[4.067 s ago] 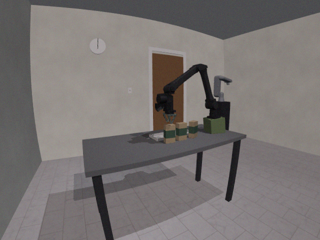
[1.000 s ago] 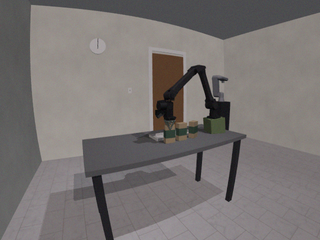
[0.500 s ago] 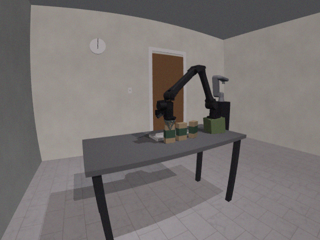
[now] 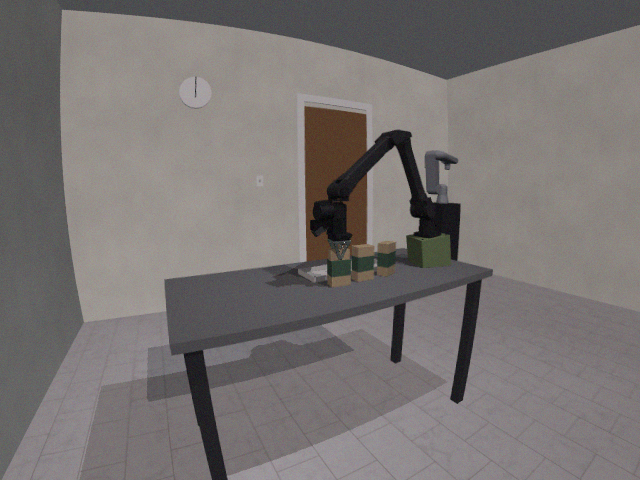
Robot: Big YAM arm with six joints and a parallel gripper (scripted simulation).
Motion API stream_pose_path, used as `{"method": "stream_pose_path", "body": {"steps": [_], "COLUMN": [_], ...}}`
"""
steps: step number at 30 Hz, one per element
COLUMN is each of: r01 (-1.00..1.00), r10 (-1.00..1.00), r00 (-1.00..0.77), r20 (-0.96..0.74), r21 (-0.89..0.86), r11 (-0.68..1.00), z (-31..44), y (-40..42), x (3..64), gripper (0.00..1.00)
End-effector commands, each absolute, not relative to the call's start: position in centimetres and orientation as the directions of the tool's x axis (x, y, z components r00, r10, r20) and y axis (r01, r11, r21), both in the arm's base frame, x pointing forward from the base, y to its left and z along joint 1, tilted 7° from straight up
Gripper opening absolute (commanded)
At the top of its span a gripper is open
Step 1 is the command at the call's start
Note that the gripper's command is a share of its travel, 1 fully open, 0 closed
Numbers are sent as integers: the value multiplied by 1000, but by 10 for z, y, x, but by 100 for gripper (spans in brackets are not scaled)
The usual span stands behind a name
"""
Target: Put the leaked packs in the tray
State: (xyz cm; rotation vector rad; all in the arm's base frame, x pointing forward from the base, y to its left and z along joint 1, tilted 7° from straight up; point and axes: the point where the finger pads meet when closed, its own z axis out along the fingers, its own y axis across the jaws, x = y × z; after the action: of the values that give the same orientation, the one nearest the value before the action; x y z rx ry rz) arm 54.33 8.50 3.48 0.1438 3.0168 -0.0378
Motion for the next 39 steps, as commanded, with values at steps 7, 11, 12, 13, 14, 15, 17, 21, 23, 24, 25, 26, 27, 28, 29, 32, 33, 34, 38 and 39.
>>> {"method": "stream_pose_path", "body": {"steps": [7,11,12,13,14,15,17,21,23,24,25,26,27,28,29,32,33,34,38,39], "r01": [98,98,98,98,98,97,97,96,94,93,93,94,95,96,96,96,96,96,96,96], "r10": [97,97,96,96,96,96,96,95,93,92,92,93,93,94,94,94,94,94,94,94], "r00": [-978,-977,-977,-977,-977,-977,-977,-977,-977,-977,-978,-979,-980,-983,-983,-983,-982,-982,-982,-982], "r20": [-185,-189,-189,-190,-190,-190,-190,-191,-191,-191,-188,-180,-176,-160,-157,-158,-162,-162,-162,-162], "r21": [0,2,2,3,3,3,4,4,4,4,3,0,-1,-5,-6,-6,-5,-5,-5,-5], "r11": [995,995,995,995,995,995,995,995,996,996,996,996,995,995,995,995,995,995,995,995], "z": [73,86,90,93,97,101,108,115,120,122,122,118,116,110,109,110,110,110,110,110], "y": [85,88,88,89,90,91,93,94,95,95,95,95,94,92,92,92,92,92,92,92], "x": [562,562,561,561,560,559,558,556,555,555,555,555,555,548,546,547,548,548,548,548], "gripper": [25,25,25,25,25,25,25,25,25,25,25,25,25,25,25,25,25,25,25,25]}}
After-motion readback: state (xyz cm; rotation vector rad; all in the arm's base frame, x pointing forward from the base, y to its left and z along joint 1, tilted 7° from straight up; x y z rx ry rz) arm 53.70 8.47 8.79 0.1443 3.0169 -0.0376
